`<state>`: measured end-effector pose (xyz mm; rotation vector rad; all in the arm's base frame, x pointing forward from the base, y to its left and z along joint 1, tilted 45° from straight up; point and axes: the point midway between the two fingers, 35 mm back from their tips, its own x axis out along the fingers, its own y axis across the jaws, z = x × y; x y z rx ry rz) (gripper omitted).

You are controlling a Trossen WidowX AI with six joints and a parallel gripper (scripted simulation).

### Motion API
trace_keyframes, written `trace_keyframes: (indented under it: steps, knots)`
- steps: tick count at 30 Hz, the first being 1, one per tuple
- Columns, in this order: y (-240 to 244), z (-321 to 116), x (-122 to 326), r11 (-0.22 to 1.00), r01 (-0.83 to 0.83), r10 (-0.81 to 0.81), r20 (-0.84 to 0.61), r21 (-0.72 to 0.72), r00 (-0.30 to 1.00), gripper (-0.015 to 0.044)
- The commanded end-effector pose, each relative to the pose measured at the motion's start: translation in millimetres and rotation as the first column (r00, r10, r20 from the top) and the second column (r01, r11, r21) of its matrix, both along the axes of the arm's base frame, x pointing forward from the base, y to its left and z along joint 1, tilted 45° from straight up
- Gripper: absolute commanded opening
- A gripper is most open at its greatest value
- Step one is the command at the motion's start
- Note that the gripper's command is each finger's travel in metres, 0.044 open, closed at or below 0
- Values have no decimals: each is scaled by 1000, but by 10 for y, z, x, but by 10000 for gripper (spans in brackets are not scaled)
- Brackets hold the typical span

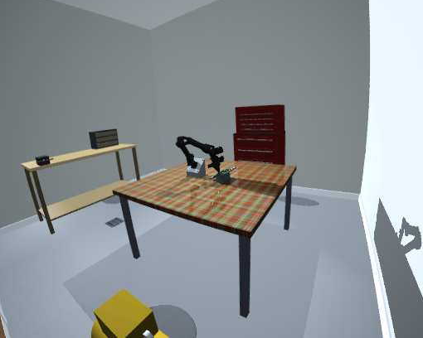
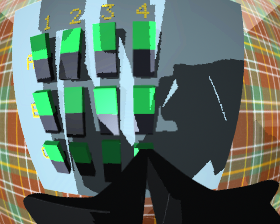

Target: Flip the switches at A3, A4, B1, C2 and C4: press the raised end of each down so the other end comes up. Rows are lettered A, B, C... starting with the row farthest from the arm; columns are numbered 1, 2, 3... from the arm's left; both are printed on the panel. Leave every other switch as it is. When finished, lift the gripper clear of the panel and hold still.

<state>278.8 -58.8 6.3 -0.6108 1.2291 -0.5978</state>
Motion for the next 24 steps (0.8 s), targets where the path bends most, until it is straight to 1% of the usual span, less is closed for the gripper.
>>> trace_keyframes:
  steps: [1, 24]
  knots:
    - [-1, -19, -11, 1000, -4, 4, -8, 3, 1000, 0]
    - [-22, -39, -3, 1000, -4, 4, -8, 3, 1000, 0]
